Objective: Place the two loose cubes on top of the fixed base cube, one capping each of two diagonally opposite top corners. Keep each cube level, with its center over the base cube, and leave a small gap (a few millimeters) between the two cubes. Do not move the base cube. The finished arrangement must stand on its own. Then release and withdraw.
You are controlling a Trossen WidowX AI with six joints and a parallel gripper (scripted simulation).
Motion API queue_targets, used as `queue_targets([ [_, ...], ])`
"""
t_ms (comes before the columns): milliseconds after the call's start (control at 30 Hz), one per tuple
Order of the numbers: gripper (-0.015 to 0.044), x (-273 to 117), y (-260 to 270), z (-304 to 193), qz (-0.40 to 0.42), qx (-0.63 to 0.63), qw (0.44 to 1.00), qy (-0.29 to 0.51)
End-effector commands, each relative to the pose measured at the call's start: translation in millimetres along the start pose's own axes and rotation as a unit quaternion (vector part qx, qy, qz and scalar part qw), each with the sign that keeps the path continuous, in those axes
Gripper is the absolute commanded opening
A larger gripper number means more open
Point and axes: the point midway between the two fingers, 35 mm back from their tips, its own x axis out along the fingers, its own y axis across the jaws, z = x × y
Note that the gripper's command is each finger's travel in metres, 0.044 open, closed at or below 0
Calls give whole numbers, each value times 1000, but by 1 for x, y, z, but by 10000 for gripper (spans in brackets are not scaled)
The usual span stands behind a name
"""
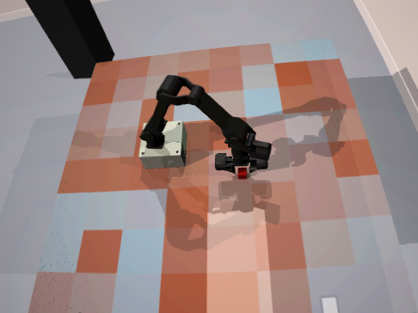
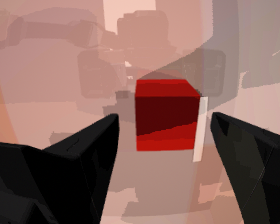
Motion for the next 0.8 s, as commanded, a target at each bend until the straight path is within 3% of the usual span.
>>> queue_targets([
  [0,265,6,0,1,0,-1,1000,-1],
  [133,265,10,1,1,0,-1,1000,-1],
  [333,108,10,1,1,0,-1,1000,-1],
  [767,105,-16,-3,-1,0,-1,1000,-1],
])
